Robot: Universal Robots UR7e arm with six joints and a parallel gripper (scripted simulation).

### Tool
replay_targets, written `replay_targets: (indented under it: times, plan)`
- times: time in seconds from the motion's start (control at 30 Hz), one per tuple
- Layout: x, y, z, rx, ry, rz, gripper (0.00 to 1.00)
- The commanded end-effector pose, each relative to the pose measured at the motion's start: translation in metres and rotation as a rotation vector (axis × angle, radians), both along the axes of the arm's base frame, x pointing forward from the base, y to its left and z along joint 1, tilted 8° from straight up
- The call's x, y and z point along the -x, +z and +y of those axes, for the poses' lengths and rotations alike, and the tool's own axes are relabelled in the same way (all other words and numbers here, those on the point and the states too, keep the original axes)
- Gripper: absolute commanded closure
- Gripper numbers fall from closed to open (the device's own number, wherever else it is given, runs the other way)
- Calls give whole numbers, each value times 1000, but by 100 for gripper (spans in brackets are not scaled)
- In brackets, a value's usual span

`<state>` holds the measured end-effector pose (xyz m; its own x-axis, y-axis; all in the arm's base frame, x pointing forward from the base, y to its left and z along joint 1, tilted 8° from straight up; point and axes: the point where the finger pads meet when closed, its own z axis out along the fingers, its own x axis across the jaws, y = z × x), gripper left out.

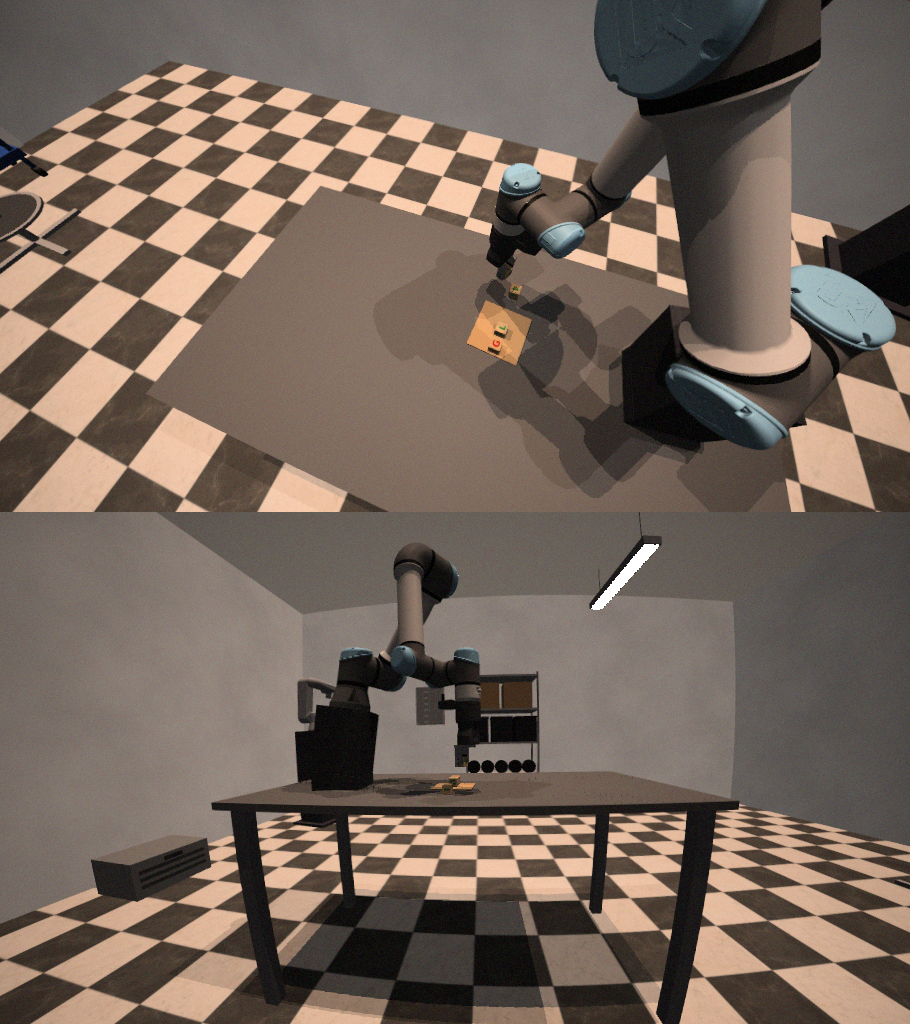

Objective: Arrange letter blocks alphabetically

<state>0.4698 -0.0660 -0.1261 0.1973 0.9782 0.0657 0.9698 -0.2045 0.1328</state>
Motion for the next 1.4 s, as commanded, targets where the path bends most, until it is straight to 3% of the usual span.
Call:
replay_targets:
  times: [0.0, 0.5, 0.63, 0.8, 0.93, 1.37]
  plan:
    - [4, 14, 0, -3, 0, 4, 43]
    - [4, 17, 1, -2, 3, 4, 43]
    - [25, 17, 34, 18, 140, -2, 43]
    - [32, 17, 44, 25, 186, -4, 43]
    - [54, 17, 71, 43, 311, -9, 43]
    - [56, 18, 73, 46, 329, -12, 43]
